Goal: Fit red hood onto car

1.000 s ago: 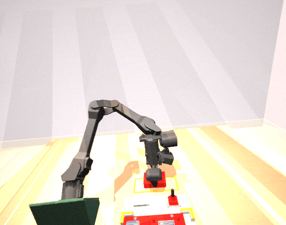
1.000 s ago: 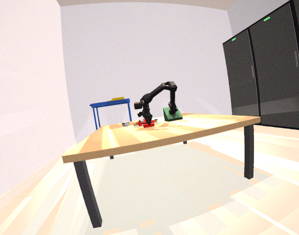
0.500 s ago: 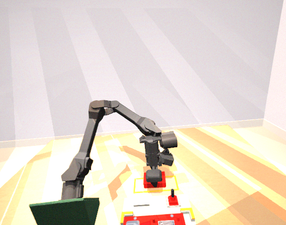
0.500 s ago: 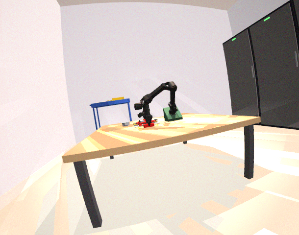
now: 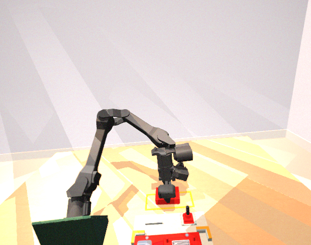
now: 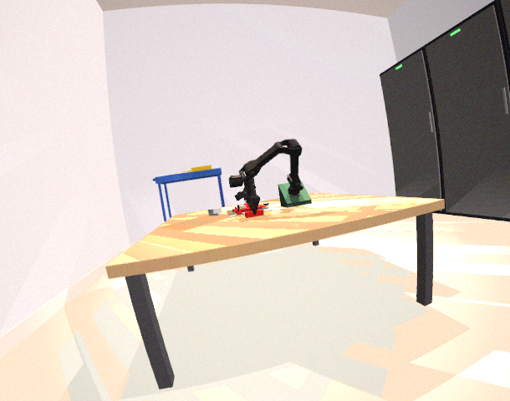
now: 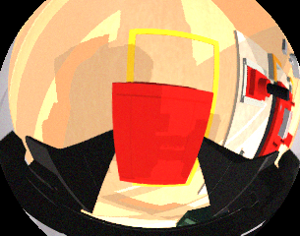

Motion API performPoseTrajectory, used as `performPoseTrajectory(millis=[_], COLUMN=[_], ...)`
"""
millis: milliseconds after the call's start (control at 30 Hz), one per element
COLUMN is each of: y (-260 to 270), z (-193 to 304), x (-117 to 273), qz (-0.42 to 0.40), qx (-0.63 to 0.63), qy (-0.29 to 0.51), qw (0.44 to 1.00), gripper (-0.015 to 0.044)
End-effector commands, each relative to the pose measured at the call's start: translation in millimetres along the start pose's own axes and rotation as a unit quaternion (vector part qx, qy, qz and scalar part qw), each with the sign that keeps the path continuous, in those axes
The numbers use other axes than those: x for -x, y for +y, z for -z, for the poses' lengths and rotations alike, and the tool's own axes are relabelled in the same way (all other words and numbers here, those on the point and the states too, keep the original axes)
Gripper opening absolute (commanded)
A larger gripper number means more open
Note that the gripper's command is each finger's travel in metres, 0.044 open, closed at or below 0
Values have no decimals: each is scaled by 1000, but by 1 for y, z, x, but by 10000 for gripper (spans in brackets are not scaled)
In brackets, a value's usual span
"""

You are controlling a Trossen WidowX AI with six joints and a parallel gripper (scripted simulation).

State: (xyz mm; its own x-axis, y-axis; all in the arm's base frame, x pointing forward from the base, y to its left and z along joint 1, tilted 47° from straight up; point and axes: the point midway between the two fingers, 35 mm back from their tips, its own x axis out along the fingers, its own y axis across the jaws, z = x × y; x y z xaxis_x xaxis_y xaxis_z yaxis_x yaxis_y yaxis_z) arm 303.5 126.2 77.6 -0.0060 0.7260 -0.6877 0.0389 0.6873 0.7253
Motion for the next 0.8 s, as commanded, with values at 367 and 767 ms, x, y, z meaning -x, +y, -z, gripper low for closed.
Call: performPoseTrajectory(millis=[367, 767], y=[0, 0], z=[-2, -2], x=[52, 95], qz=[1, 2], qx=[4, 3], qy=[-3, -3], qw=[1000, 1000], gripper=[0, 0])
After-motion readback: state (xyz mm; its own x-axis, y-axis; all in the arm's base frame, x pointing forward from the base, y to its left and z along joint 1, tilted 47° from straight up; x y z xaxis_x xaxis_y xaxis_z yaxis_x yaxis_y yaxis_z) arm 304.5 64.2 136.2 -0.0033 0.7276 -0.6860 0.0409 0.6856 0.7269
